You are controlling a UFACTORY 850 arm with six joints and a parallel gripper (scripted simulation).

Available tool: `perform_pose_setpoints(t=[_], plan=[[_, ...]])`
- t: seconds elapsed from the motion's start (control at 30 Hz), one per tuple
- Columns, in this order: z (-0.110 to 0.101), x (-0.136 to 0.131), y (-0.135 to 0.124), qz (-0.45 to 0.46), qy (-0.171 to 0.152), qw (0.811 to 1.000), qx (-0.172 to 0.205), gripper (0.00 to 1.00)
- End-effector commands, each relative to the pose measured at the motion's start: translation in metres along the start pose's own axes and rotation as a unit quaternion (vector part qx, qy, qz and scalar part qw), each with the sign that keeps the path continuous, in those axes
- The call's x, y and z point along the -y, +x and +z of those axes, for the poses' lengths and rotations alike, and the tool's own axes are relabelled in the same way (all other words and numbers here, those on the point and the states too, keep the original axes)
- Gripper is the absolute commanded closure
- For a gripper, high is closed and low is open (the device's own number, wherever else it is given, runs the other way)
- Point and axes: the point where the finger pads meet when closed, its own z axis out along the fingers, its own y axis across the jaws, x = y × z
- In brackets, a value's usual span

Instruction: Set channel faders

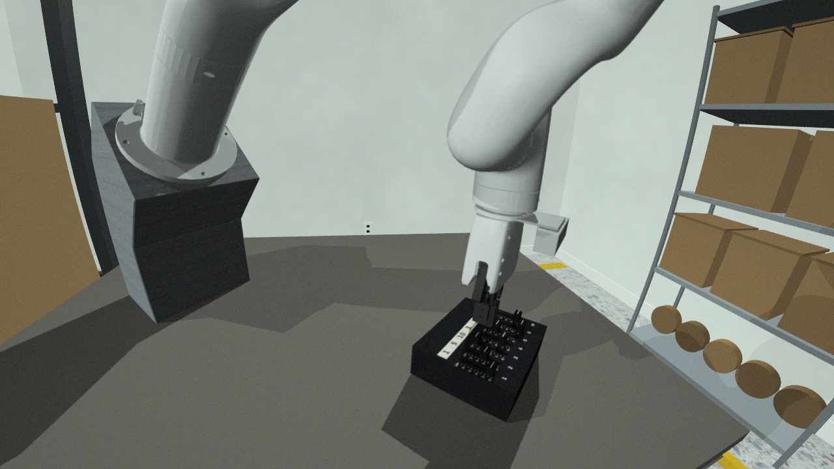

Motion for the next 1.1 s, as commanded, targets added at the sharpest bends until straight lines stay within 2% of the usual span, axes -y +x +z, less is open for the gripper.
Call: perform_pose_setpoints(t=[0.0,1.07], plan=[[0.0,0.0,0.004,0.0,0.0,1.0,-0.001,1.0],[0.0,0.0,0.021,0.0,0.0,1.0,-0.001,1.0]])
